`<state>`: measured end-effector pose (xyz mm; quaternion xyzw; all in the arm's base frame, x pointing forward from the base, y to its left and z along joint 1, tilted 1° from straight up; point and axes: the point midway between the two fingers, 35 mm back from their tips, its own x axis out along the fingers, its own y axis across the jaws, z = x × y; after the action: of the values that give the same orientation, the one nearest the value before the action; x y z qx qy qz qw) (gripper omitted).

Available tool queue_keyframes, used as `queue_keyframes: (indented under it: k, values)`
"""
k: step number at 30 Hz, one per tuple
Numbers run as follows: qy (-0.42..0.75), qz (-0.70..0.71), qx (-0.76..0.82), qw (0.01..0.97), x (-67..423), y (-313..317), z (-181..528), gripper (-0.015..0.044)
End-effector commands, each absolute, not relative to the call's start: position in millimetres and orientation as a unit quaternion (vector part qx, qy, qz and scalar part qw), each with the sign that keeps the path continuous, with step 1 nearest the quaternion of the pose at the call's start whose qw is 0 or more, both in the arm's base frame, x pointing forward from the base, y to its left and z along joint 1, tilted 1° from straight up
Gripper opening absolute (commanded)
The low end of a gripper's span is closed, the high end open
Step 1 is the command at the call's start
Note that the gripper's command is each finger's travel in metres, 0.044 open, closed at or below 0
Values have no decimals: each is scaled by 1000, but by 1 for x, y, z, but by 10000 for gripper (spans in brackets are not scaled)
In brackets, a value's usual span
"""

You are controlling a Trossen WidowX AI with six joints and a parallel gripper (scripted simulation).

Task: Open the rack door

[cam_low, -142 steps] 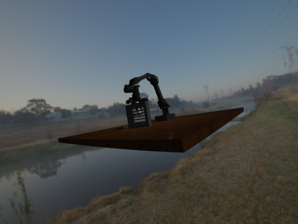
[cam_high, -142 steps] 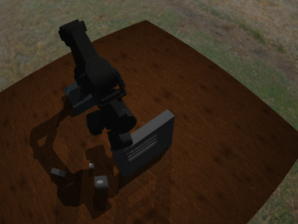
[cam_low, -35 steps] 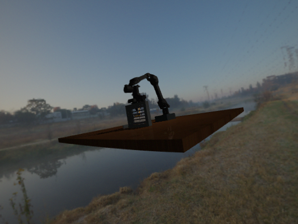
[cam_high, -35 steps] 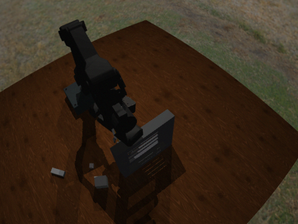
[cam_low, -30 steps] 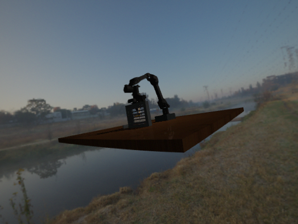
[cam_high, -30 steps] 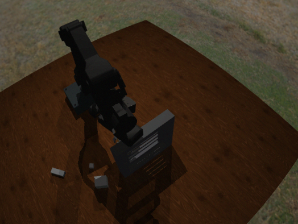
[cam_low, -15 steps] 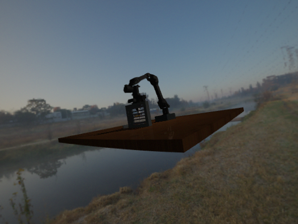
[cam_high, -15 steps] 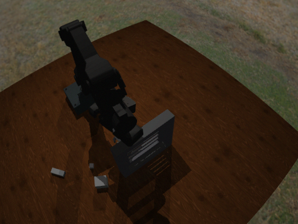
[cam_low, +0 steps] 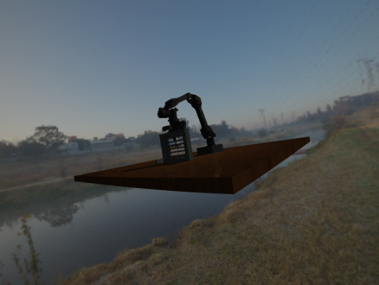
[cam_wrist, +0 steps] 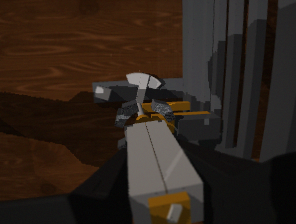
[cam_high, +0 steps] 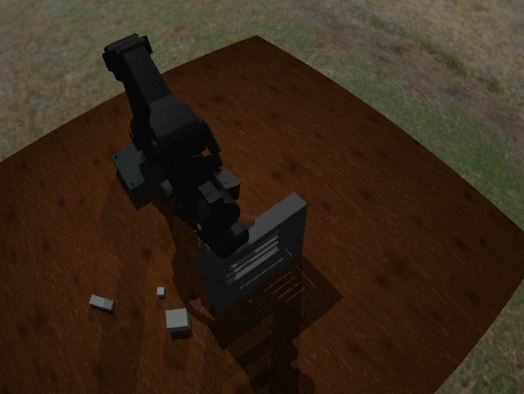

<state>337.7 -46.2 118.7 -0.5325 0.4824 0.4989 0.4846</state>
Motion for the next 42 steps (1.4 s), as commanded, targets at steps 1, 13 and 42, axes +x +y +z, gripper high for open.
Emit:
queue_keyframes:
  k: [1, 13, 42]
  values:
    - [501, 482, -512, 505, 334, -44, 118, 22]
    - [555, 419, -448, 562, 321, -37, 117, 22]
    - [640, 276, -299, 652, 278, 0, 115, 22]
